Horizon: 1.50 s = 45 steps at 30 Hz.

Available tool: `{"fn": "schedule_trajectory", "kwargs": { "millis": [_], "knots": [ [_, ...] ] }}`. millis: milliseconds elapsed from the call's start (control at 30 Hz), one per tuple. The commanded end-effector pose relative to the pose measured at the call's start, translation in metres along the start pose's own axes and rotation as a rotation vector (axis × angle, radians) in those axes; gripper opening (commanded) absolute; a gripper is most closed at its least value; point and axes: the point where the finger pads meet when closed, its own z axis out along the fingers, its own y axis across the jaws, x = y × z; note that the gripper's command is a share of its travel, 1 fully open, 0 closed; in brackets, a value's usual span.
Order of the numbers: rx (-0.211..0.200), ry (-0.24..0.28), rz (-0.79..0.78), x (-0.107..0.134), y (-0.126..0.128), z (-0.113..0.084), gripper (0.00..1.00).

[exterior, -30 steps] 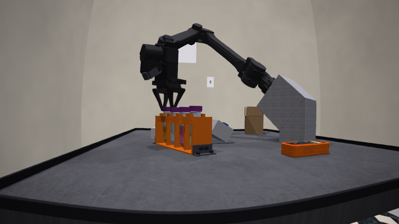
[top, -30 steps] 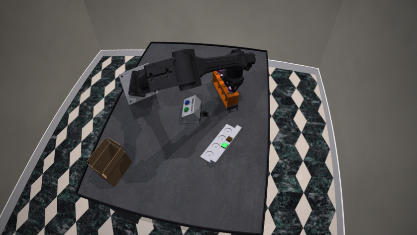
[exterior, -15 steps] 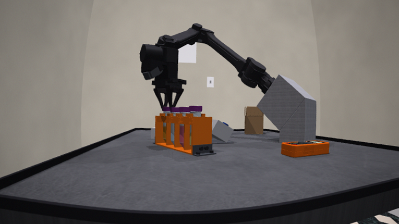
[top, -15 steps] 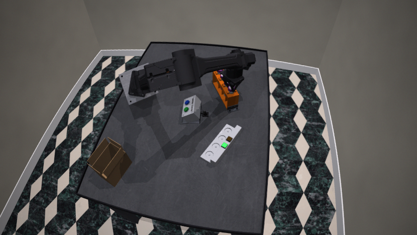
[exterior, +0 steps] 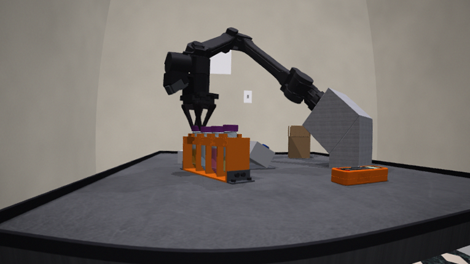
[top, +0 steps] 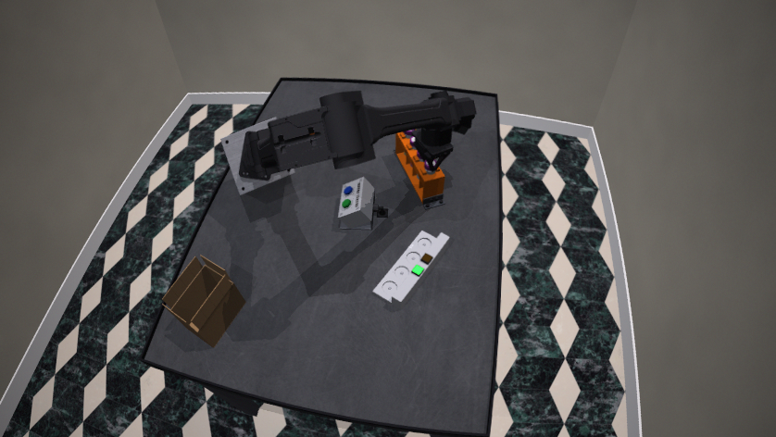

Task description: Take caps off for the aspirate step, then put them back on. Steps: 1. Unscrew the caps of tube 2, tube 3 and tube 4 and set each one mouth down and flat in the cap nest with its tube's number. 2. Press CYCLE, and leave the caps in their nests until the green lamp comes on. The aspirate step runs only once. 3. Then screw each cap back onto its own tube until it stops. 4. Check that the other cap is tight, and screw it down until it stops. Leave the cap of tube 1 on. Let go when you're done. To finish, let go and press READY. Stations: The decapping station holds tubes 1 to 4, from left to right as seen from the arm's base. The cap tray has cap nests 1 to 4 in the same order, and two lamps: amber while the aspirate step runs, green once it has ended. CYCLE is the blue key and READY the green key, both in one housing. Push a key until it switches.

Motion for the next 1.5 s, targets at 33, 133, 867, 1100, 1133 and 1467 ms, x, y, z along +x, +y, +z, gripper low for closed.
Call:
{"fn": "schedule_trajectory", "kwargs": {
  "millis": [33, 133, 867, 1100, 1133, 1467],
  "knots": [
    [0.001, -0.010, 0.222, -0.0100, -0.0048, -0.0011, 0.00],
    [0.001, -0.008, 0.322, -0.0094, -0.0048, 0.0000, 0.00],
    [-0.002, -0.015, 0.593, -0.0077, -0.0041, -0.0038, 0.49],
    [-0.002, -0.015, 0.593, -0.0077, -0.0041, -0.0038, 0.49],
    [-0.002, -0.015, 0.593, -0.0077, -0.0042, -0.0038, 0.49],
    [-0.001, -0.020, 0.264, -0.0131, -0.0037, -0.0054, 0.49]
  ]
}}
